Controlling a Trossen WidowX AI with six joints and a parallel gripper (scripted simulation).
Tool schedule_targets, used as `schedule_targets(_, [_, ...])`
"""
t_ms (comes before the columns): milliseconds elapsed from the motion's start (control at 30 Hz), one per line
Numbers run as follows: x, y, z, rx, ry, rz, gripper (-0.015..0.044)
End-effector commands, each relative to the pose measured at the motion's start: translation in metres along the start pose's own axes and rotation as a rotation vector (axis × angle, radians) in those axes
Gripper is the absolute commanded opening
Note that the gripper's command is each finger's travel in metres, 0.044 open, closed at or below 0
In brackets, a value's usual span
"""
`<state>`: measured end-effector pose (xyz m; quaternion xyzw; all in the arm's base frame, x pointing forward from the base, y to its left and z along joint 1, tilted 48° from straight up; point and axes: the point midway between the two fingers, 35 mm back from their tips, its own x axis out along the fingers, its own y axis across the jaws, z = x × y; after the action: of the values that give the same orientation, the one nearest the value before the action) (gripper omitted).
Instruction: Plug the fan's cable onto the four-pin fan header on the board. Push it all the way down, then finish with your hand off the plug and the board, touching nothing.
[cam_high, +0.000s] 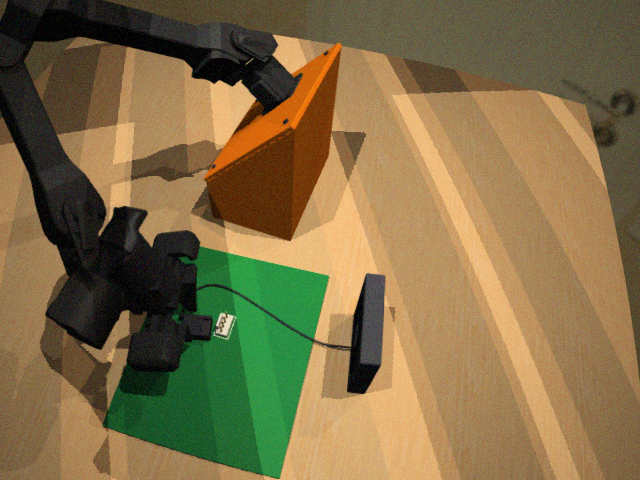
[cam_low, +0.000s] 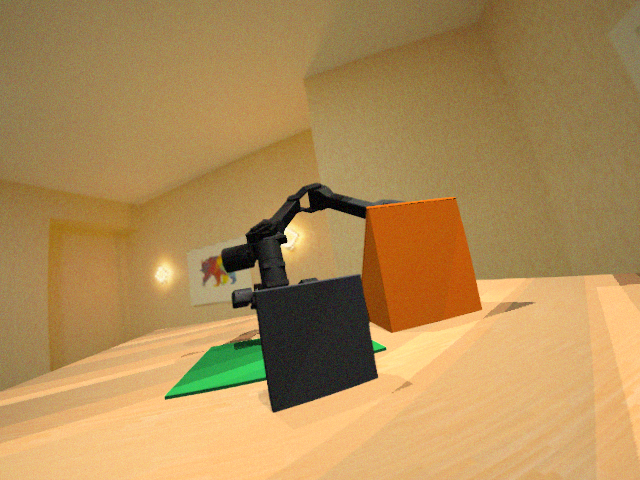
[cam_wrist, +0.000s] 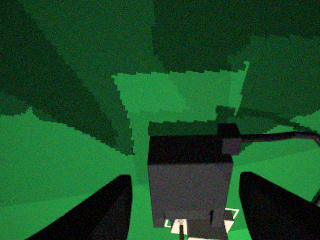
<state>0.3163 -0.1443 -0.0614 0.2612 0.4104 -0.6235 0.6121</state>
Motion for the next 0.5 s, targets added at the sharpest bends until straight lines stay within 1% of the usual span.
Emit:
schedule_targets(0, [0.0082,-0.0011,0.0025,-0.002,-0.003,-0.003,0.0210])
schedule_targets(233, [0.0120,-0.0014,0.0035,-0.002,-0.003,-0.003,0.0210])
schedule_targets(400, [0.0099,-0.0012,0.0024,0.000,0.000,-0.003,0.0079])
schedule_targets(467, [0.0099,-0.0012,0.0024,0.000,0.000,-0.003,0.0065])
